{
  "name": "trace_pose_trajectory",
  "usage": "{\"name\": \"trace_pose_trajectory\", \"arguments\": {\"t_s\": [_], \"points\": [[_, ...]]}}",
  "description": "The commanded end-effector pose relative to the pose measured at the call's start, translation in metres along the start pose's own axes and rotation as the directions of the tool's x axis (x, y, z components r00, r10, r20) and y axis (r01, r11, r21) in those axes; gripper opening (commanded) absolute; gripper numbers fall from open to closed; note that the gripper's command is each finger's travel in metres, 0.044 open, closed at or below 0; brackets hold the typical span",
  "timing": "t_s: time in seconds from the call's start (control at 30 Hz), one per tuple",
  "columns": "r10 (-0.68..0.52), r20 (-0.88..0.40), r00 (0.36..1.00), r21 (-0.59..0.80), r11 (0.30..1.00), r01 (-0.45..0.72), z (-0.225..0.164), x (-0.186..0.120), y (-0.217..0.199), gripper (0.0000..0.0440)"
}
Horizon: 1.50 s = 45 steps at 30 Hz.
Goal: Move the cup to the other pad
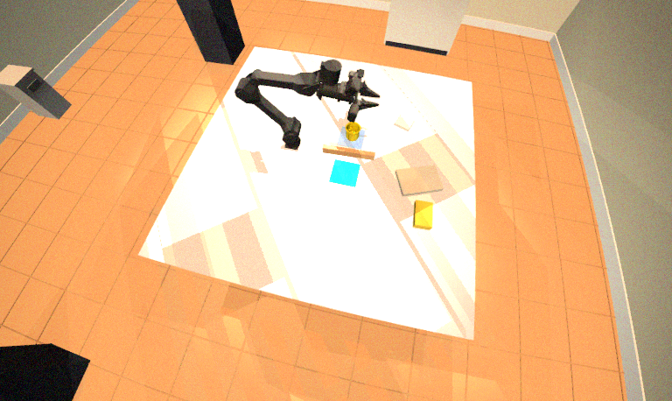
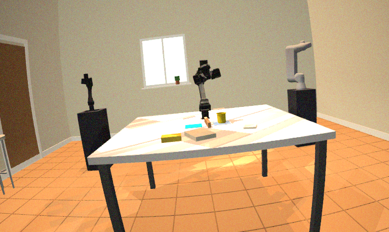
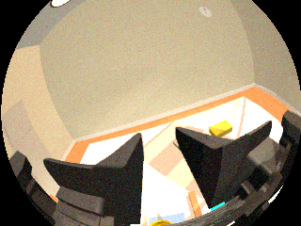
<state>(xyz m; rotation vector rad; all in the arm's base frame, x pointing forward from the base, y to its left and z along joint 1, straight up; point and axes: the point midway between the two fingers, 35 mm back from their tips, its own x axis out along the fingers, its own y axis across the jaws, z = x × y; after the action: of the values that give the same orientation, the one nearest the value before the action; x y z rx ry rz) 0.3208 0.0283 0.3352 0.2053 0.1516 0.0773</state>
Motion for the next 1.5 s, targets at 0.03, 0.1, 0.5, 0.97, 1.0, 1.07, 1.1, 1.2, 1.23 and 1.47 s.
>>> {"name": "trace_pose_trajectory", "arguments": {"t_s": [0.03,0.1,0.5,0.97,1.0,1.07,1.1,1.2,1.23,1.47], "points": [[0.004,-0.054,0.999,0.057,0.998,0.0,-0.001,0.005,0.005,0.0143],[0.006,-0.077,0.997,0.082,0.997,0.0,-0.001,0.006,0.008,0.0141],[0.022,-0.218,0.976,0.238,0.971,0.032,-0.006,0.01,0.023,0.0149],[0.034,-0.391,0.92,0.401,0.906,0.137,-0.018,0.014,0.04,0.0162],[0.034,-0.404,0.914,0.41,0.9,0.148,-0.019,0.014,0.041,0.0162],[0.034,-0.429,0.903,0.428,0.888,0.169,-0.021,0.015,0.043,0.0162],[0.034,-0.441,0.897,0.436,0.882,0.181,-0.023,0.015,0.044,0.0162],[0.033,-0.479,0.877,0.458,0.862,0.217,-0.027,0.015,0.047,0.0162],[0.032,-0.491,0.871,0.464,0.856,0.23,-0.028,0.015,0.048,0.0162],[0.023,-0.577,0.817,0.492,0.808,0.324,-0.039,0.015,0.054,0.016]]}}
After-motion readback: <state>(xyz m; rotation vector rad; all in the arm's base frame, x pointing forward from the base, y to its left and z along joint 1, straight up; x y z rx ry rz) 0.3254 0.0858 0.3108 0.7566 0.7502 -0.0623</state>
